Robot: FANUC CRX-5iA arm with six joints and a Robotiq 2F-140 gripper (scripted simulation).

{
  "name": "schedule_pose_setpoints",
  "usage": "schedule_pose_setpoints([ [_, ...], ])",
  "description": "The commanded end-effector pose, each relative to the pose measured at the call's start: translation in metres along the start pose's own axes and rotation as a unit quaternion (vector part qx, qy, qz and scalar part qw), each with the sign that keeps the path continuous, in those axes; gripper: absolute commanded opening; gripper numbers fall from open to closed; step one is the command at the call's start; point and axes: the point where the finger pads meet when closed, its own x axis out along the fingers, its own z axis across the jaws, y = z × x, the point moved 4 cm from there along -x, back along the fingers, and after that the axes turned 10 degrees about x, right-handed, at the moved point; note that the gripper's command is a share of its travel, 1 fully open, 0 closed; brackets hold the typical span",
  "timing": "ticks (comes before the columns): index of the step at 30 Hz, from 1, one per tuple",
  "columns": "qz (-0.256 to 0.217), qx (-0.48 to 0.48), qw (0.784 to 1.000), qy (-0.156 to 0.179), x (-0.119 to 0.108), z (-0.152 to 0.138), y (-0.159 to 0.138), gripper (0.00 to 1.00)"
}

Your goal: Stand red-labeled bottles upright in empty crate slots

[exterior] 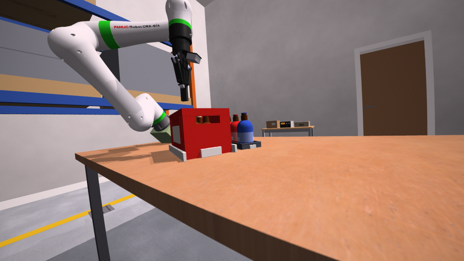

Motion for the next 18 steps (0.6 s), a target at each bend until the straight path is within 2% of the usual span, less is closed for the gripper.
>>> schedule_pose_setpoints([
  [1, 0.001, 0.000, 1.000, 0.000, -0.001, 0.000, 0.000, 0.10],
  [4, 0.001, 0.001, 1.000, 0.000, -0.001, -0.003, 0.004, 0.10],
  [7, 0.001, 0.010, 1.000, 0.000, -0.007, -0.033, 0.034, 0.10],
  [15, 0.001, 0.024, 1.000, 0.000, -0.011, -0.087, 0.078, 0.10],
  [17, 0.001, 0.024, 1.000, 0.000, -0.011, -0.087, 0.078, 0.10],
  [18, 0.001, 0.029, 1.000, 0.000, -0.011, -0.108, 0.093, 0.10],
])
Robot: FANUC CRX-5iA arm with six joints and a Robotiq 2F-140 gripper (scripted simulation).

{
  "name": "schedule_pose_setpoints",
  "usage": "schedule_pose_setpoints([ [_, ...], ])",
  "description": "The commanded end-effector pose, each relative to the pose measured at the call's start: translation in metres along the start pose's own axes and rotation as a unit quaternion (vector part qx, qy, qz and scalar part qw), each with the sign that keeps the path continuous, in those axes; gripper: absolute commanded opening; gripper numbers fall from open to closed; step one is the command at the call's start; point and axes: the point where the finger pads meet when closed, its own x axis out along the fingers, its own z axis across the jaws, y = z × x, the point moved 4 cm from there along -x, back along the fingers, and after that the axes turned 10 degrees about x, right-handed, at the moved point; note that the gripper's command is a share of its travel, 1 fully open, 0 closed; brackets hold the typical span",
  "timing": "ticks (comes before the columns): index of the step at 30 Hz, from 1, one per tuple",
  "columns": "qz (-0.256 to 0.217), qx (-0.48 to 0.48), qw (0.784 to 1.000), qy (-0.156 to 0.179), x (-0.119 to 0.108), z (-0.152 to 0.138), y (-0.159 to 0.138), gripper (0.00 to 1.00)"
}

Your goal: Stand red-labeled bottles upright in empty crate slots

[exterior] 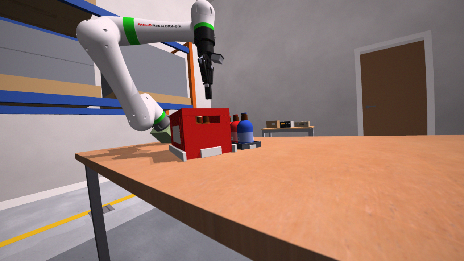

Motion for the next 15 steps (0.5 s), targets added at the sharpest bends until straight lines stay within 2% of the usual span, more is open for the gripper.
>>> schedule_pose_setpoints([
  [1, -0.001, 0.009, 1.000, 0.000, -0.001, -0.034, 0.025, 0.10],
  [12, -0.001, 0.029, 1.000, 0.000, 0.009, -0.122, 0.070, 0.10],
  [15, -0.001, 0.030, 1.000, -0.001, 0.009, -0.127, 0.072, 0.10],
])
